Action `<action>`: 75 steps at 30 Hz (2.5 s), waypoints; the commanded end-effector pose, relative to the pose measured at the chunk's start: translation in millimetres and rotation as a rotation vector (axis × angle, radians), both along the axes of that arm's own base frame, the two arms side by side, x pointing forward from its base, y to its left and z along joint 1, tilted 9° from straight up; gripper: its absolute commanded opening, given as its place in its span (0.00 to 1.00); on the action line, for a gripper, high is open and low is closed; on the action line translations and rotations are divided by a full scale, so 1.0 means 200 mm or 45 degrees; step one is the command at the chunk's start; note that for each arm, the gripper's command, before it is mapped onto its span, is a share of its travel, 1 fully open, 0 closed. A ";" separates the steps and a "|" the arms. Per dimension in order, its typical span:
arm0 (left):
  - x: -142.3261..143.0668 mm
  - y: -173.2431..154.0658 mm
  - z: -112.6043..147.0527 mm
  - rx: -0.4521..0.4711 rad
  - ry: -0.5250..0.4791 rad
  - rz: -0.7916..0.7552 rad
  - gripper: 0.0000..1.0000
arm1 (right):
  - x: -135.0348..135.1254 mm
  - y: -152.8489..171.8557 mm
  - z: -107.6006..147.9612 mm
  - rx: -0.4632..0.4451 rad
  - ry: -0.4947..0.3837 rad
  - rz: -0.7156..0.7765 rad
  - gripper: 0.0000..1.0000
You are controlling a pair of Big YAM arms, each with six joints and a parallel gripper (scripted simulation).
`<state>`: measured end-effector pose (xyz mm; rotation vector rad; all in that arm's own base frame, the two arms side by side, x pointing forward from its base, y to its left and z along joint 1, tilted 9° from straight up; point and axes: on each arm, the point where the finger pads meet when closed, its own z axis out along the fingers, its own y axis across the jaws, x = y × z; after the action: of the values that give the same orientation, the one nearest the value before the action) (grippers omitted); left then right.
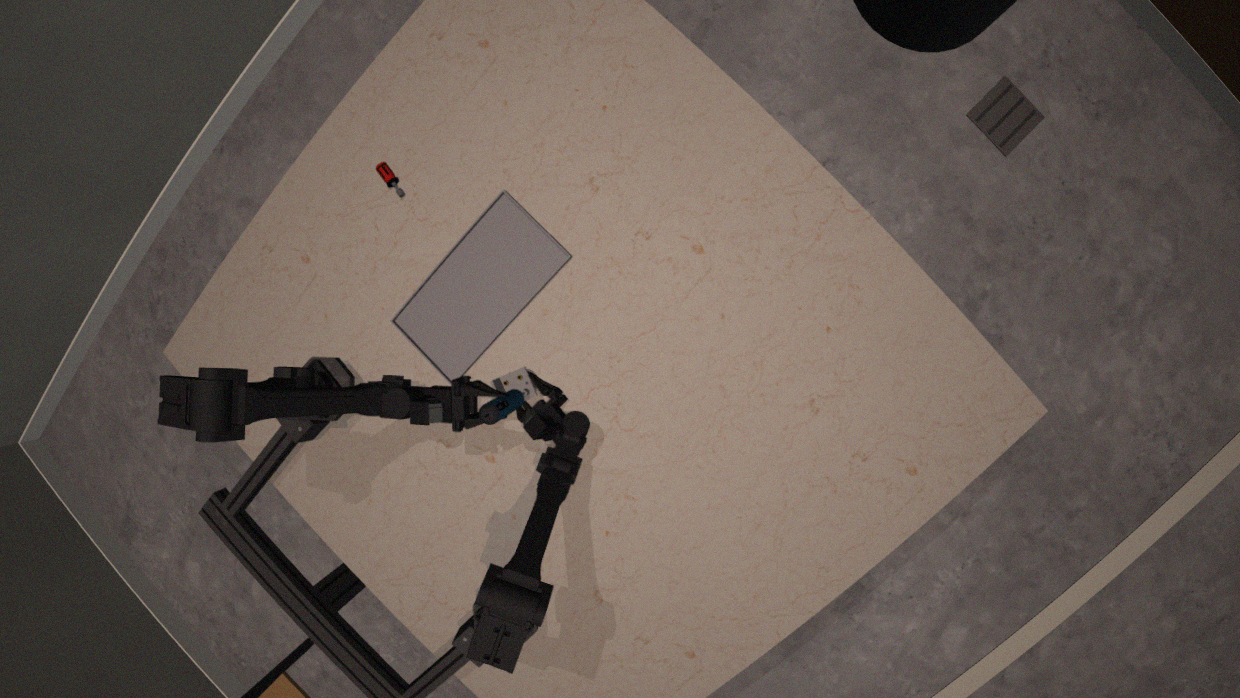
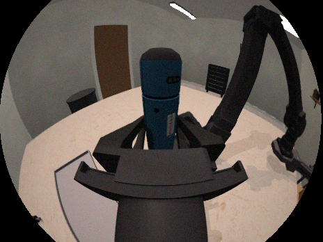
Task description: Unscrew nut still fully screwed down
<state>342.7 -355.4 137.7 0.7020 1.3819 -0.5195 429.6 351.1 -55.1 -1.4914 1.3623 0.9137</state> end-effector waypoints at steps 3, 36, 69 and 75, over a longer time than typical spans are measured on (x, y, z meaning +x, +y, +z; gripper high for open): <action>0.02 0.01 0.03 -0.046 -0.016 0.006 0.42 | 0.03 0.02 0.04 0.015 -0.030 0.001 0.59; 0.02 -0.01 0.04 -0.043 -0.032 -0.002 0.42 | 0.03 0.02 0.04 0.015 -0.030 0.001 0.59; 0.02 -0.01 0.04 -0.043 -0.032 -0.002 0.42 | 0.03 0.02 0.04 0.015 -0.030 0.001 0.59; 0.02 -0.01 0.04 -0.043 -0.032 -0.002 0.42 | 0.03 0.02 0.04 0.015 -0.030 0.001 0.59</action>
<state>342.8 -355.1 136.9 0.6962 1.3718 -0.5236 429.6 351.1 -55.1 -1.4914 1.3623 0.9137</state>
